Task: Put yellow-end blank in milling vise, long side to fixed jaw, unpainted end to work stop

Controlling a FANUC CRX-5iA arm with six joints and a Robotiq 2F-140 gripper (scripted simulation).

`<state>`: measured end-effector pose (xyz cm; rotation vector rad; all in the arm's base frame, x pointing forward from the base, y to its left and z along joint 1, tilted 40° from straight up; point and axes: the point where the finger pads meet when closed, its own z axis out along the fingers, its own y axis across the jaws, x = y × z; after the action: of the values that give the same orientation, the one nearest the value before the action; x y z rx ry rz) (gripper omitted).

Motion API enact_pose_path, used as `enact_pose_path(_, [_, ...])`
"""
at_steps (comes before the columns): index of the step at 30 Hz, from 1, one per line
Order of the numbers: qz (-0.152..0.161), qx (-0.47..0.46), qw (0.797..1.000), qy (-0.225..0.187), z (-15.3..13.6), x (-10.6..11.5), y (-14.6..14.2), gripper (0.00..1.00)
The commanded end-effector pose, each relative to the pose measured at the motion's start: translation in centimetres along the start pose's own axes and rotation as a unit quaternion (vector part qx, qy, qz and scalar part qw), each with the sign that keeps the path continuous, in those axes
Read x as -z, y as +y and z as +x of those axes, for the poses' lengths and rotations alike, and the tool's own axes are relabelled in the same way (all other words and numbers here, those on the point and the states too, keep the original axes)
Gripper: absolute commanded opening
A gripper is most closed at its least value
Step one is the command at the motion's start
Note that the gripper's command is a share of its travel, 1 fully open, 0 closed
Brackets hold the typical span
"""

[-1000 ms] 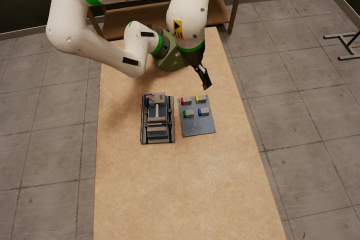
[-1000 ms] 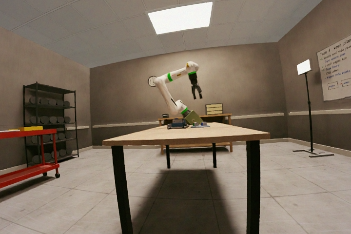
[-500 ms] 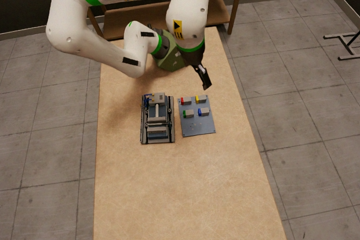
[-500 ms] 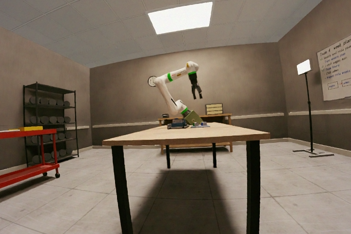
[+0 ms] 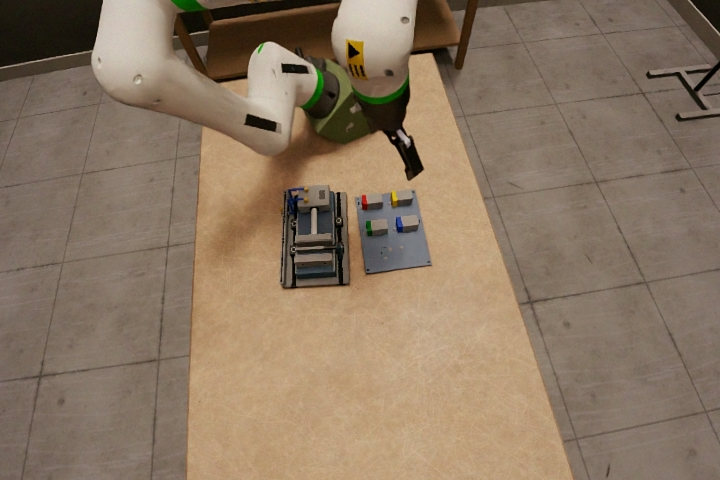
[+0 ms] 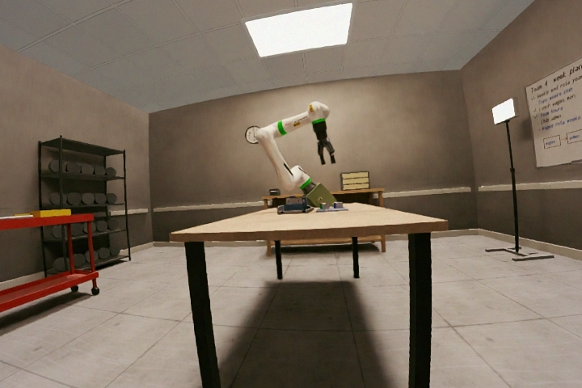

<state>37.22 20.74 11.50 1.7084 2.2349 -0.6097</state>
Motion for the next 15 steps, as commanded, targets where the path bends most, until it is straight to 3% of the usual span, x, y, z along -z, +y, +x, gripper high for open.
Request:
enact_pose_path(1, [-0.042, -0.097, 0.993, -0.044, 0.10, 0.05, -0.06, 1.00])
enact_pose_path(3, [-0.042, -0.097, 0.993, -0.044, 0.10, 0.05, -0.06, 1.00])
enact_pose_path(4, [0.000, 0.008, 1.000, -0.001, 0.04, 0.06, 0.00, 1.00])
enact_pose_path(15, [0.009, 0.091, 0.996, -0.008, 0.03, 0.06, 0.00, 1.00])
